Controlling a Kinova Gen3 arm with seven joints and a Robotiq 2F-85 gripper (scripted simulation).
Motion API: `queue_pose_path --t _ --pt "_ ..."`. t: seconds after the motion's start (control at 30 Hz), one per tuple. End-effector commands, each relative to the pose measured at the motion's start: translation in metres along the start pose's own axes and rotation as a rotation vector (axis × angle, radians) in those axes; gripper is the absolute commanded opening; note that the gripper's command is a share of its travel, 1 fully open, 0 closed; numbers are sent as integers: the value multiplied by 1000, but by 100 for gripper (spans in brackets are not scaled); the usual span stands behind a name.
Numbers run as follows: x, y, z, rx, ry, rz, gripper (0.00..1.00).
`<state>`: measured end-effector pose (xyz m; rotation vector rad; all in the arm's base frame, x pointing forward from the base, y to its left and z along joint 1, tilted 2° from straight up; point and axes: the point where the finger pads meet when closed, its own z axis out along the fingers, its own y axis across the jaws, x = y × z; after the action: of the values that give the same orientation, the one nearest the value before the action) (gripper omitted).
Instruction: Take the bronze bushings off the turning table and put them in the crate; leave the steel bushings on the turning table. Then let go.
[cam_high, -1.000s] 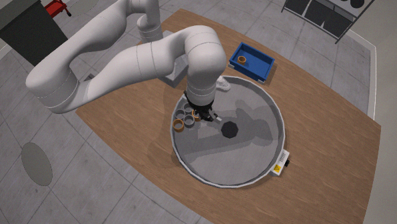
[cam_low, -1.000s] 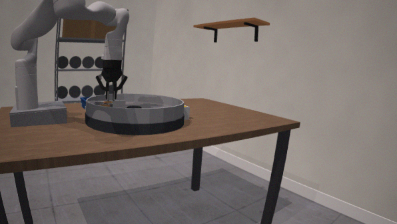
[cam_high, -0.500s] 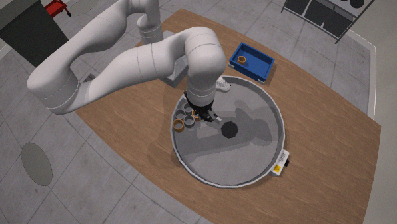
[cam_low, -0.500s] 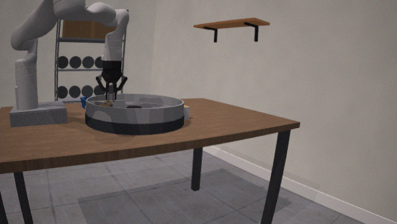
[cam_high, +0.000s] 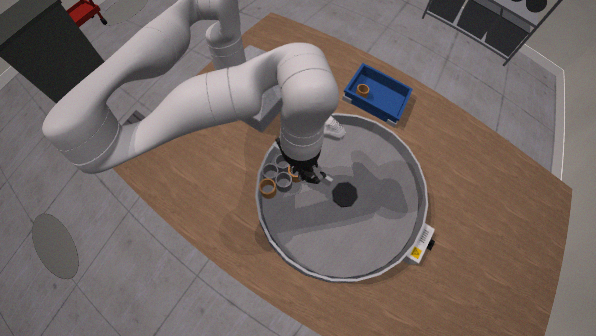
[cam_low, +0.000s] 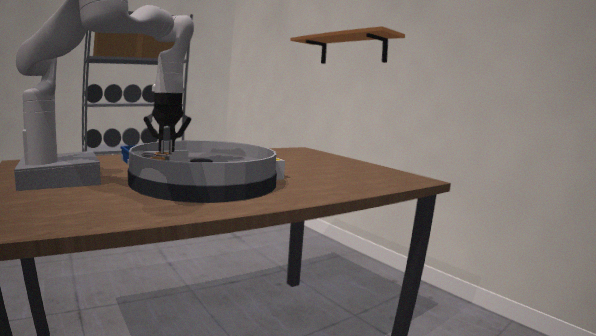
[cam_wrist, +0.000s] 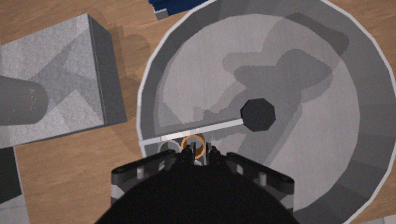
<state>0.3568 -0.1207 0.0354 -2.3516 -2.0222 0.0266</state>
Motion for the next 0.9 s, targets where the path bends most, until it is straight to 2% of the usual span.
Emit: queue_pose_path --t 0.0,0.87 --pt "0 0 2 -2 0 1 18" --pt "2 1 9 -5 0 8 18"
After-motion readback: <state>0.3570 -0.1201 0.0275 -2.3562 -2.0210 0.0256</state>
